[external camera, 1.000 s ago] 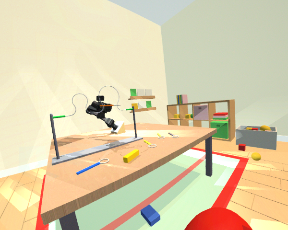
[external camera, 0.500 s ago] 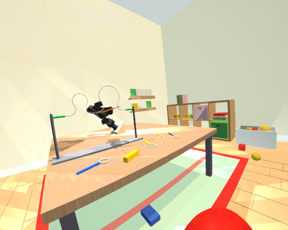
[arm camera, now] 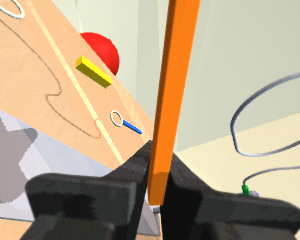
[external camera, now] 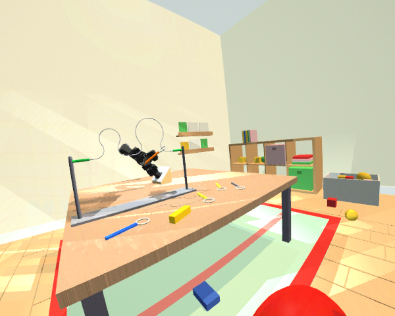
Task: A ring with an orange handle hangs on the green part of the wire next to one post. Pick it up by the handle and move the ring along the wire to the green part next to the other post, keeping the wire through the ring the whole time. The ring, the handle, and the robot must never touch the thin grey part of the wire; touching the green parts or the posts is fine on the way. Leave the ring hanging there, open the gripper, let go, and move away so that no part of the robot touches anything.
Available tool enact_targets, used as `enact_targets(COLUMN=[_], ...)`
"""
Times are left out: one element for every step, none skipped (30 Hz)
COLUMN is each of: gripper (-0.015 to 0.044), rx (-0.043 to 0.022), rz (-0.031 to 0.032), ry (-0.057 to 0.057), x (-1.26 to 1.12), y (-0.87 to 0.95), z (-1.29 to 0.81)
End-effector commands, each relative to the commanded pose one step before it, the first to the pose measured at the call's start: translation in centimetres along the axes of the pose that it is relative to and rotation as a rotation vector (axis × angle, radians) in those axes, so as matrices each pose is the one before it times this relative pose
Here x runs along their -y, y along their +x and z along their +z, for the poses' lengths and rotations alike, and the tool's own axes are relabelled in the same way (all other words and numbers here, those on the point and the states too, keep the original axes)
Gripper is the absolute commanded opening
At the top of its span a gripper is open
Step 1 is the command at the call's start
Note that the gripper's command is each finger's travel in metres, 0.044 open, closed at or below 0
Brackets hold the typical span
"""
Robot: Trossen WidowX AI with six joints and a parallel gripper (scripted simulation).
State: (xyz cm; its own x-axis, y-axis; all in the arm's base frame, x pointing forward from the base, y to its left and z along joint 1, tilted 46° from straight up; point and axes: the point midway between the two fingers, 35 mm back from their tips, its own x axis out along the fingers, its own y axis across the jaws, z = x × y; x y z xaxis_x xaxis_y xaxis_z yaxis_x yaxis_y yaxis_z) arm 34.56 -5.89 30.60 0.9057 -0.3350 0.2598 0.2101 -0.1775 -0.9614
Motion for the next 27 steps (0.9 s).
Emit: enact_targets(gripper=[-0.015, -0.015, -0.015, -0.015, -0.015, -0.015, -0.015, -0.015, -0.015, -0.015, -0.015, -0.015, -0.015, -0.015, -0.015, -0.015, -0.015, -0.015, -0.015, -0.015, -0.015, -0.015, -0.015, -0.015, -0.015, -0.015, -0.015], rx=[-0.01492, -0.00296, -0.00296, -0.00296, -0.00295, -0.00294, -0.00293, -0.00292, -0.00291, -0.00289, -0.00286, -0.00284, -0.00281, -0.0028, -0.00276, -0.00271, -0.00266, -0.00261, -0.00259, -0.00253, -0.00245, -0.00236, -0.0023, -0.00226, -0.00219, -0.00299, -0.00279], rz=[0.04378, 0.00989, 0.00989, 0.0099, 0.00988, 0.00985, 0.00982, 0.00979, 0.00979, 0.00973, 0.00964, 0.00954, 0.00948, 0.00944, 0.00933, 0.00915, 0.00897, 0.00884, 0.00877, 0.00859, 0.00829, 0.00801, 0.00782, 0.00771, 0.00746, 0.01003, 0.00926], ry=[0.0986, 0.0226, 0.0226, 0.0226, 0.0226, 0.0225, 0.0224, 0.0224, 0.0223, 0.0222, 0.022, 0.0218, 0.0216, 0.0215, 0.0213, 0.0209, 0.0204, 0.0202, 0.02, 0.0196, 0.0189, 0.0183, 0.0178, 0.0176, 0.017, 0.0229, 0.0211], x=[-1.811, -0.407, -0.407, -0.407, -0.407, -0.405, -0.404, -0.404, -0.403, -0.402, -0.399, -0.395, -0.393, -0.392, -0.389, -0.383, -0.377, -0.372, -0.37, -0.365, -0.356, -0.346, -0.339, -0.336, -0.329, -0.449, -0.421], y=[-0.258, -0.054, -0.054, -0.054, -0.054, -0.054, -0.054, -0.054, -0.053, -0.053, -0.053, -0.053, -0.052, -0.051, -0.051, -0.051, -0.05, -0.05, -0.049, -0.048, -0.048, -0.047, -0.046, -0.045, -0.044, -0.063, -0.059], z=[0.01, 0.006, 0.005, 0.004, 0.004, 0.006, 0.006, 0.005, 0.003, 0.004, 0.005, 0.005, 0.004, 0.003, 0.004, 0.005, 0.005, 0.005, 0.004, 0.004, 0.005, 0.006, 0.005, 0.005, 0.005, 0.009, 0.008])
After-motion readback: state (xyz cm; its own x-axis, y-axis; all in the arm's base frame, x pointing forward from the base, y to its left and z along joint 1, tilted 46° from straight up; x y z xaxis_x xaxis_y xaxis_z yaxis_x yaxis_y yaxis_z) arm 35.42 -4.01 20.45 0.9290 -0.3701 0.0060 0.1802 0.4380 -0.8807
